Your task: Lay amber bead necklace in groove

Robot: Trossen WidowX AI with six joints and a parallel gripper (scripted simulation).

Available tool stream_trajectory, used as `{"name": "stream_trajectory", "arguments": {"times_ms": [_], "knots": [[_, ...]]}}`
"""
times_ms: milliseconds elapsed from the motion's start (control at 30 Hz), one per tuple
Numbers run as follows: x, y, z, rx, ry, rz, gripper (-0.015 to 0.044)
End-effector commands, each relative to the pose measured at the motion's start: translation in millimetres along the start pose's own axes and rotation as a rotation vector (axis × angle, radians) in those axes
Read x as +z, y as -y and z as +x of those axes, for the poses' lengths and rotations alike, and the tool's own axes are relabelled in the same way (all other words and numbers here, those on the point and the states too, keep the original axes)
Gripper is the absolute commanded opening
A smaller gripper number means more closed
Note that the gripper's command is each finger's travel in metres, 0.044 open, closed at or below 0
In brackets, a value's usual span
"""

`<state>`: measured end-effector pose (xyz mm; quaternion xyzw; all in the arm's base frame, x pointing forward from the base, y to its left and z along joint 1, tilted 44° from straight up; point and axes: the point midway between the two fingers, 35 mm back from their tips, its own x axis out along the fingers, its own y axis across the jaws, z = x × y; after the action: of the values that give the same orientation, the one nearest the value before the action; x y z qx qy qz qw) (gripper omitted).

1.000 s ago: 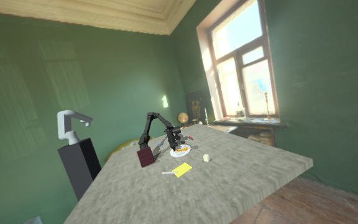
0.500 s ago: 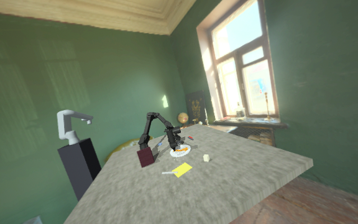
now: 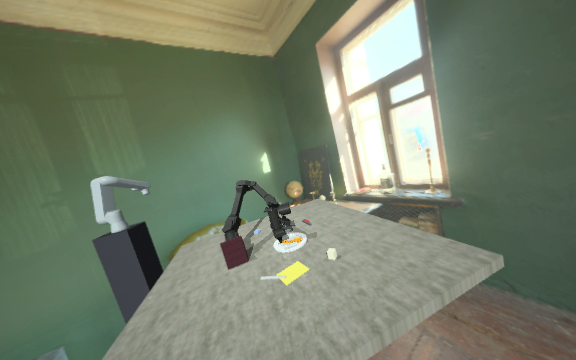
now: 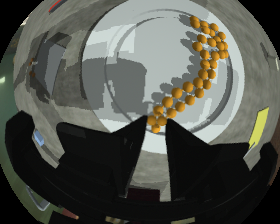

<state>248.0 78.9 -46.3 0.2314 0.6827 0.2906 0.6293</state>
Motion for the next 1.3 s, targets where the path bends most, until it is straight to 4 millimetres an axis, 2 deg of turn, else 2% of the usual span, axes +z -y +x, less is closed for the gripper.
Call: {"name": "stream_trajectory", "arguments": {"times_ms": [0, 267, 567, 867, 1267], "knots": [[0, 0, -1, 0.001, 0.001, -0.001, 0.0], [1, -1, -6, 0.007, -0.001, 0.007, 0.0], [24, -14, -6, 0.007, 0.0, 0.006, 0.0], [25, -14, -2, 0.008, 0.0, 0.006, 0.0], [24, -14, -5, 0.002, 0.001, 0.0, 0.0315]]}}
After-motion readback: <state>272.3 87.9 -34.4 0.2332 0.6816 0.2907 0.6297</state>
